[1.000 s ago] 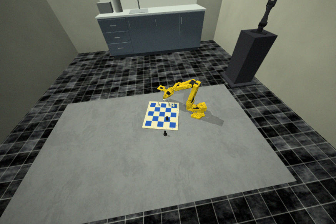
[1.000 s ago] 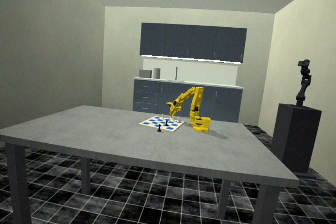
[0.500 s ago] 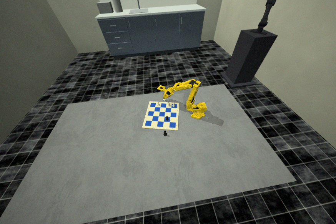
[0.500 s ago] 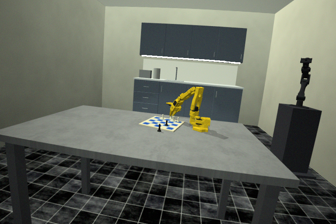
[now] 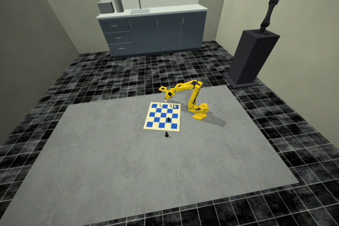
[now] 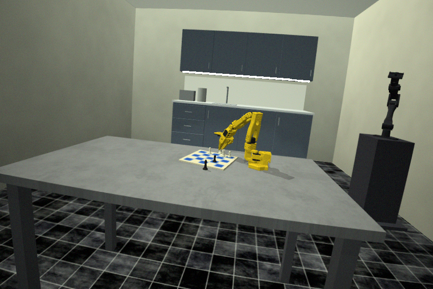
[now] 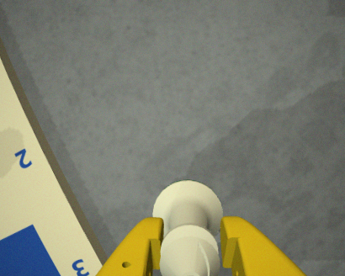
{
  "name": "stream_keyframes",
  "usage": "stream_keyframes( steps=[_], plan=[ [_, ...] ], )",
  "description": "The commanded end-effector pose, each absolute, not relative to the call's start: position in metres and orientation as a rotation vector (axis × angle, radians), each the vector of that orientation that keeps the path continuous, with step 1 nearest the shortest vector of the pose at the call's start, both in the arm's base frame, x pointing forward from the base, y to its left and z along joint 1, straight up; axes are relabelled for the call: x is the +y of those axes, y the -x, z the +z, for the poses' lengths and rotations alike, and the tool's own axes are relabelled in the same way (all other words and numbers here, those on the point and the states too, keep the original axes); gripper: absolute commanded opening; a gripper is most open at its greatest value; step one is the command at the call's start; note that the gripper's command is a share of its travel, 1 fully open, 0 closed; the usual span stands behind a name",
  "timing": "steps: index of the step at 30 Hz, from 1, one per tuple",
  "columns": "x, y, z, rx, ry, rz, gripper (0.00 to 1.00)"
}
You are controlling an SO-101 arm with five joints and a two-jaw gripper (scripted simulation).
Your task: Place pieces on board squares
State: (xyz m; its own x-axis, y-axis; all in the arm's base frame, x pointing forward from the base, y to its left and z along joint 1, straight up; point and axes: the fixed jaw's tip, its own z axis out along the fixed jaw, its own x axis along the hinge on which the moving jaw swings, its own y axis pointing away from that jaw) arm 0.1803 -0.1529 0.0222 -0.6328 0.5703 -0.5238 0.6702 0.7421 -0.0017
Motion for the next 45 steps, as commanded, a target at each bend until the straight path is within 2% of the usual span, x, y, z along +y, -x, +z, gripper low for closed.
stream_keyframes(
  steps=[1,15,45],
  plan=[
    [-0.1539,-0.1788,0.0215,2.443,-0.944,-0.269,0.06],
    [-0.1539,-0.1788,0.0215,2.443,-0.944,-0.269,0.0],
    [-0.1541,-0.1787,0.0227,2.443,-0.944,-0.27,0.0]
  ],
)
